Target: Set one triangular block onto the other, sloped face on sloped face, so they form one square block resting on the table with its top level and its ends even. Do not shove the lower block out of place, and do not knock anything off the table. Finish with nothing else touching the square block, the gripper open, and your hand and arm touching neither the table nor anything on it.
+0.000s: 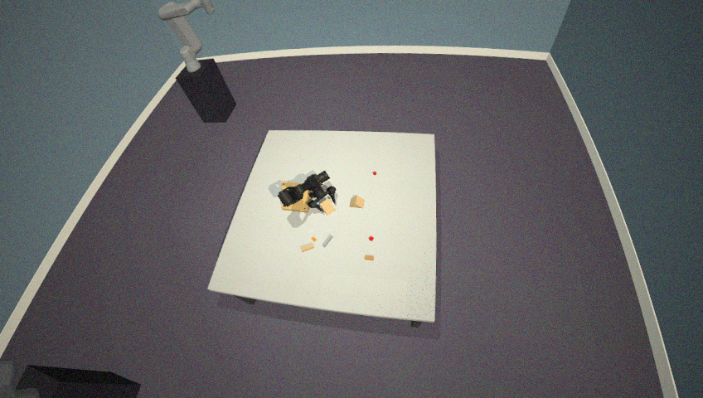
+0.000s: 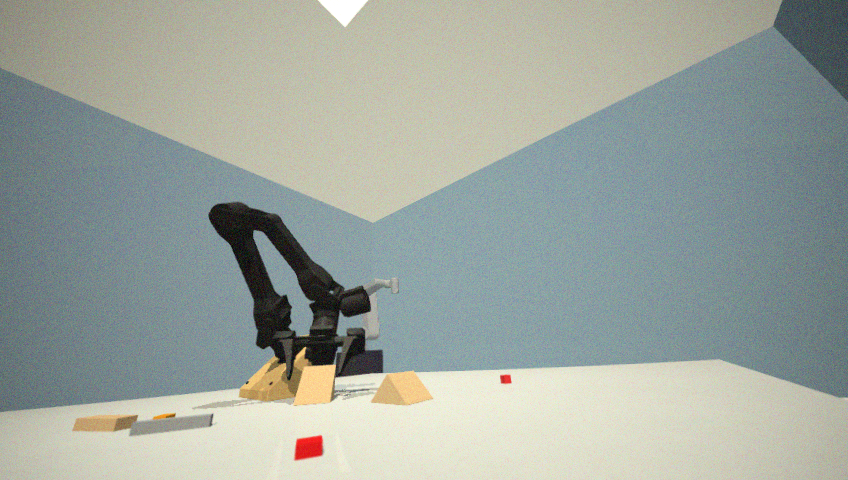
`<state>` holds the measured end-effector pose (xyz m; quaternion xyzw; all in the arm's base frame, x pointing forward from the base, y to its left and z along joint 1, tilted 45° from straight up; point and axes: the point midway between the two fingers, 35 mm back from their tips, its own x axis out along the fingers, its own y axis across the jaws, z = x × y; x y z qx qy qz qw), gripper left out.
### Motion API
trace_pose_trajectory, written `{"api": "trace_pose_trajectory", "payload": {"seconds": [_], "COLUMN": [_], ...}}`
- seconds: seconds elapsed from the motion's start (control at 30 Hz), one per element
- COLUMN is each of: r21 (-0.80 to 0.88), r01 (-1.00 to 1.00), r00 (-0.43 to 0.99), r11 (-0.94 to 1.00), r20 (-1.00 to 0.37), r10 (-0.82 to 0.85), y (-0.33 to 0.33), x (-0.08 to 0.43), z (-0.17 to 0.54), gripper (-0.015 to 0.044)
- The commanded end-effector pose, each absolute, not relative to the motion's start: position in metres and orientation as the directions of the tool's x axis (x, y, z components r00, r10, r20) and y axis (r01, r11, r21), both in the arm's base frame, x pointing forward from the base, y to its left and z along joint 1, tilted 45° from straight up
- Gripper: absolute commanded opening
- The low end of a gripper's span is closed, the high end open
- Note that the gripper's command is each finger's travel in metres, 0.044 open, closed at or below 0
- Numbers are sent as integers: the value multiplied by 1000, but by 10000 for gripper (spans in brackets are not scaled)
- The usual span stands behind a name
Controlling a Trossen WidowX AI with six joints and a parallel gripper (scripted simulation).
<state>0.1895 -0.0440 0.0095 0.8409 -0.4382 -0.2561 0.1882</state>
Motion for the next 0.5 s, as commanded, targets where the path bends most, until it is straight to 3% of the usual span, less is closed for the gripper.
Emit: {"api": "trace_pose_trajectory", "payload": {"seconds": [0.0, 0.47], "r21": [542, 540], "r01": [-638, -639], "r00": [485, 484], "r11": [-548, -547], "r20": [-269, -270], "r10": [-832, -832], "y": [-42, 27], "x": [191, 190], "z": [10, 80], "gripper": [440, 440]}}
